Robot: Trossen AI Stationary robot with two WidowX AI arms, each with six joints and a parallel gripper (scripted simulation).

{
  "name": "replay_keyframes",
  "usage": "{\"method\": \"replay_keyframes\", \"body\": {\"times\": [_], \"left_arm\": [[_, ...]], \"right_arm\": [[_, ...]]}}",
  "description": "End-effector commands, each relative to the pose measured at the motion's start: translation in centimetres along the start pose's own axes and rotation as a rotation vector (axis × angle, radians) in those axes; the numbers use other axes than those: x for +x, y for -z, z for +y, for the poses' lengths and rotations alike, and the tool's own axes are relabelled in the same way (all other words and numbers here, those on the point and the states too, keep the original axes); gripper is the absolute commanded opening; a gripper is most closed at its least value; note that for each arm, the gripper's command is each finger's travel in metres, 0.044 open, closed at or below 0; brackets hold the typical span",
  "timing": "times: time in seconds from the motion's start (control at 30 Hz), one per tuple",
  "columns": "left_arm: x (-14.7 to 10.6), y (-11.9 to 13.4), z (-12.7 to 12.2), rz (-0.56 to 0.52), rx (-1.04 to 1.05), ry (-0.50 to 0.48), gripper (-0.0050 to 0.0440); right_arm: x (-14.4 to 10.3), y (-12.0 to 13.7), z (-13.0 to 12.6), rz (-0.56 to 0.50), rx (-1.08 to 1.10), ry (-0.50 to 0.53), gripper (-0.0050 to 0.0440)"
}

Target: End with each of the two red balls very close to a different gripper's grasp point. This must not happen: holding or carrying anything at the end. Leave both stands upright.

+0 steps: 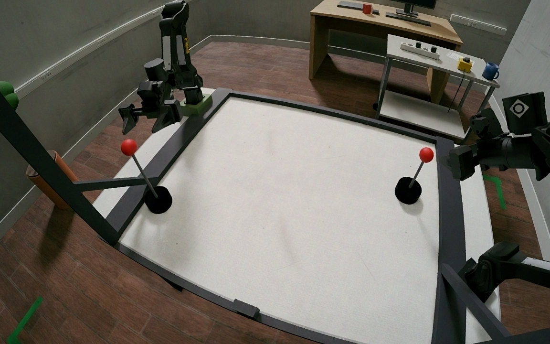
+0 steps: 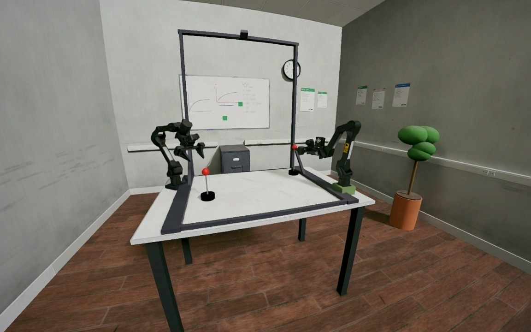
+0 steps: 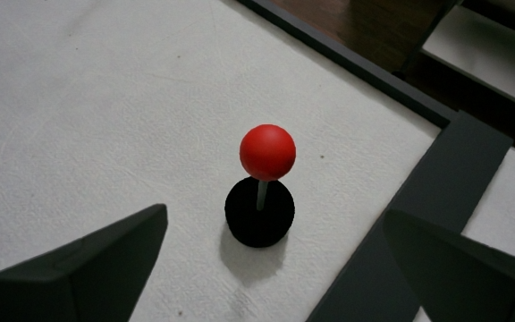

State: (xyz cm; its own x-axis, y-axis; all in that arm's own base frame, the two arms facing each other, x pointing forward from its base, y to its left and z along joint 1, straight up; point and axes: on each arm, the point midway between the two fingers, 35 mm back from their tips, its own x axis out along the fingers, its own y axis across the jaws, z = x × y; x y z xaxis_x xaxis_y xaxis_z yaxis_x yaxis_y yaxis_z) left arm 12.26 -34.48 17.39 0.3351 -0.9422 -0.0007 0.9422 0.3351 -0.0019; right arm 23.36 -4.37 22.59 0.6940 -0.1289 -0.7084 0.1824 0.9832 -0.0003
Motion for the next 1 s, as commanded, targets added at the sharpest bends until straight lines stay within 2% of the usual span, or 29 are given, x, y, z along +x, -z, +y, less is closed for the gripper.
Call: {"method": "replay_keyframes", "body": {"times": [0.0, 0.97], "left_arm": [[1.5, -0.9, 0.0, -0.025, 0.002, 0.0, 0.044], [7.9, -1.0, 0.0, -0.024, 0.002, 0.0, 0.044]], "right_arm": [[-0.4, -0.5, 0.0, -0.018, 0.002, 0.001, 0.044], [-0.4, -0.5, 0.0, -0.018, 0.002, 0.001, 0.044]]}}
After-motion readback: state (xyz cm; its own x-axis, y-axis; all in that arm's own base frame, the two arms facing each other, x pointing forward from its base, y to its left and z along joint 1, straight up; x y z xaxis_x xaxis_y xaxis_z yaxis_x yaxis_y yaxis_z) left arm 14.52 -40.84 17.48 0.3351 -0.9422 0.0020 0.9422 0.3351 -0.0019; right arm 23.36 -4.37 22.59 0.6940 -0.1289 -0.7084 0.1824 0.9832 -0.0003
